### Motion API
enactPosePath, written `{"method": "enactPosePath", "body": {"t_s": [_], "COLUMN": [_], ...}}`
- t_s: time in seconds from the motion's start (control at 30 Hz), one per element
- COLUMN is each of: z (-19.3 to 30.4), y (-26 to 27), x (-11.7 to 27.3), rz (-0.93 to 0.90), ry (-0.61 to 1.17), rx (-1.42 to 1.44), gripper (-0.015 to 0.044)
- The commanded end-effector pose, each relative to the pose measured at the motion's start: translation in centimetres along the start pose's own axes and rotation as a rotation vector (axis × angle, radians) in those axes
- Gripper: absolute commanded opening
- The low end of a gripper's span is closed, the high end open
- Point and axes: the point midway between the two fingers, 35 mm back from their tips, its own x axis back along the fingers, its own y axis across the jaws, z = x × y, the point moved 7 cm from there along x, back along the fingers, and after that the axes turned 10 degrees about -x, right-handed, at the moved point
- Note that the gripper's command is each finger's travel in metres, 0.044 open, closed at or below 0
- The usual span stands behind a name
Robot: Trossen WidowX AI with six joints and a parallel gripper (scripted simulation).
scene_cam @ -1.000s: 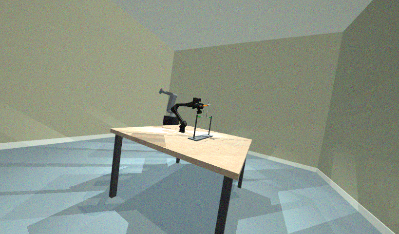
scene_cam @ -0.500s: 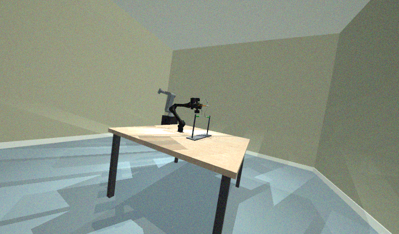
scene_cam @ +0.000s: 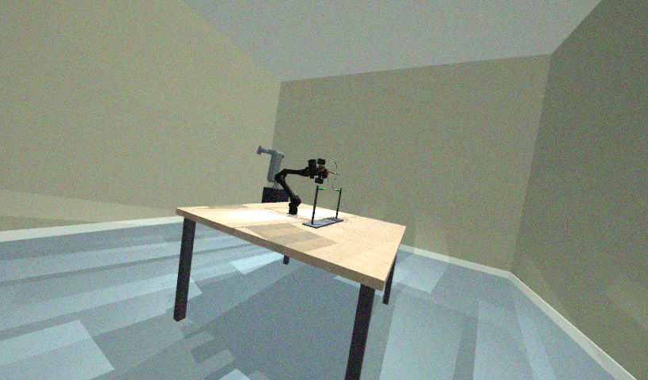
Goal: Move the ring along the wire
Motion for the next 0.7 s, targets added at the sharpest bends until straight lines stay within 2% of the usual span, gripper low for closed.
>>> {"method": "enactPosePath", "body": {"t_s": [0.0,0.67], "z": [0.09,0.21], "y": [-0.01,-0.22], "x": [-0.01,-0.12], "rz": [0.021,0.133], "ry": [-0.008,-0.055], "rx": [0.038,0.256], "gripper": [-0.015,-0.015]}}
